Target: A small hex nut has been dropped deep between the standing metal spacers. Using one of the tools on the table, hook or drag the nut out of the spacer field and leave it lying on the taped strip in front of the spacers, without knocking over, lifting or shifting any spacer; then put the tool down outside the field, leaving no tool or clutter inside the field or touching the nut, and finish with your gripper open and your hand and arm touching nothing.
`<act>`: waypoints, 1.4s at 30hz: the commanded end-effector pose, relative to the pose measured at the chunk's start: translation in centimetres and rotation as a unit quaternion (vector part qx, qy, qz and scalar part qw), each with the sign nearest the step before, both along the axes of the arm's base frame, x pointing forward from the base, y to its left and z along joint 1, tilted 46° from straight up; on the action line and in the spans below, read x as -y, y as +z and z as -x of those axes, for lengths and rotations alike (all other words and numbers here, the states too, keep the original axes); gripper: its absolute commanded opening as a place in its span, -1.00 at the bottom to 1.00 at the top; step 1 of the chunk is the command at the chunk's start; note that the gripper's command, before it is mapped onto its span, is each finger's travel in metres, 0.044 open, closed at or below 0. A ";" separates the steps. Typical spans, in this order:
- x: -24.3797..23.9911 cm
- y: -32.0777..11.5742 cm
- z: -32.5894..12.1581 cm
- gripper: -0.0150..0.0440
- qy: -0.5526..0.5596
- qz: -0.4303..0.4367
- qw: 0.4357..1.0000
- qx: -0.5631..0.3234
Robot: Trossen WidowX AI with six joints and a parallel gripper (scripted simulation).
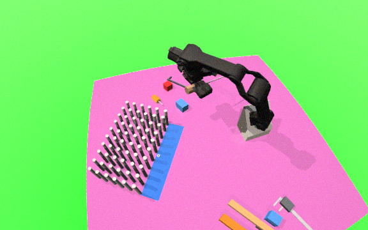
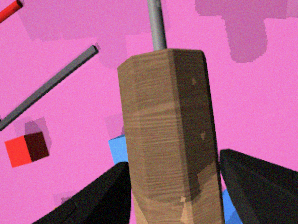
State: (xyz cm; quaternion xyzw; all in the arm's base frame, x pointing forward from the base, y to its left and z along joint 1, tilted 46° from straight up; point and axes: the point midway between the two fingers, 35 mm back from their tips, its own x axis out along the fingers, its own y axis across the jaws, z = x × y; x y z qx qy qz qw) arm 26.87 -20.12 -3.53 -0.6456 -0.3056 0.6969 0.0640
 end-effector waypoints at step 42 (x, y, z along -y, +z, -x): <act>2.8 -7.3 4.0 -0.49 -0.160 0.037 0.967 -0.195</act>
